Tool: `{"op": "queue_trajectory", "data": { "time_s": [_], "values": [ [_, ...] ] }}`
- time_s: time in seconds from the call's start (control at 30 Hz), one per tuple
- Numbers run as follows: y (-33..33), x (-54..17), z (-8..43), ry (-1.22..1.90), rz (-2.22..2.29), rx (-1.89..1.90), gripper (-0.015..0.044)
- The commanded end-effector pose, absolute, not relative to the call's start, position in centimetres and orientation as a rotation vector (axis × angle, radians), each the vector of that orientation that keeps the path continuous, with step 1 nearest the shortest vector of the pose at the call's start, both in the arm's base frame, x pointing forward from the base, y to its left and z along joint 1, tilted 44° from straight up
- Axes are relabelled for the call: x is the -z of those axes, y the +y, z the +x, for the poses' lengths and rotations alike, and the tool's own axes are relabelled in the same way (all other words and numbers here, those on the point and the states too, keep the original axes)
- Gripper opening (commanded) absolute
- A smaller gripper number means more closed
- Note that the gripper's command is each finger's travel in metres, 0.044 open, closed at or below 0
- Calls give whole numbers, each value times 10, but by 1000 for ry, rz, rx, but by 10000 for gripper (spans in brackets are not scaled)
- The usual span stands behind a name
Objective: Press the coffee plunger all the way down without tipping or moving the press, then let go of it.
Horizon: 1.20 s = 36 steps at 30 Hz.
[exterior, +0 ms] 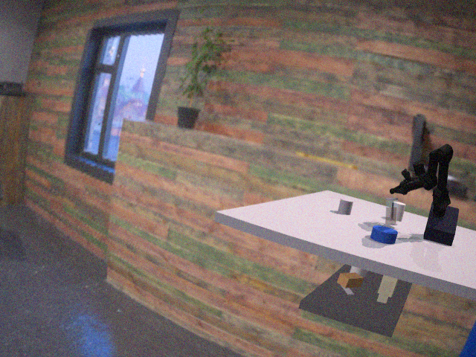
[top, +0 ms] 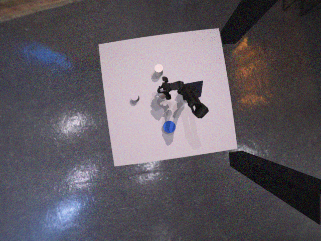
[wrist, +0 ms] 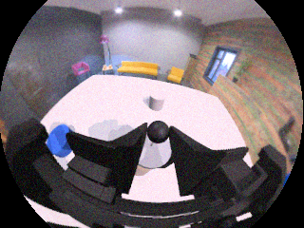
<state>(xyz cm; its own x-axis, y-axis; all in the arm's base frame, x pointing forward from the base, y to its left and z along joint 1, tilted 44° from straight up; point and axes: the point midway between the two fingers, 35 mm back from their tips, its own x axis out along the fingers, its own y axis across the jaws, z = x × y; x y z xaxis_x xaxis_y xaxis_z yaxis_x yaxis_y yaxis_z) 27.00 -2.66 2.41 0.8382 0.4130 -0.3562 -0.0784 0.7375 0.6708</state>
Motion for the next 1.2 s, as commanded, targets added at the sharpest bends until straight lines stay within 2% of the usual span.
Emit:
{"op": "queue_trajectory", "data": {
  "time_s": [0.0, 1.17],
  "values": [
    [-21, -19, 268, 542, 721, -298, 117],
    [-26, -19, 272, 533, 712, -292, 117]
  ]
}}
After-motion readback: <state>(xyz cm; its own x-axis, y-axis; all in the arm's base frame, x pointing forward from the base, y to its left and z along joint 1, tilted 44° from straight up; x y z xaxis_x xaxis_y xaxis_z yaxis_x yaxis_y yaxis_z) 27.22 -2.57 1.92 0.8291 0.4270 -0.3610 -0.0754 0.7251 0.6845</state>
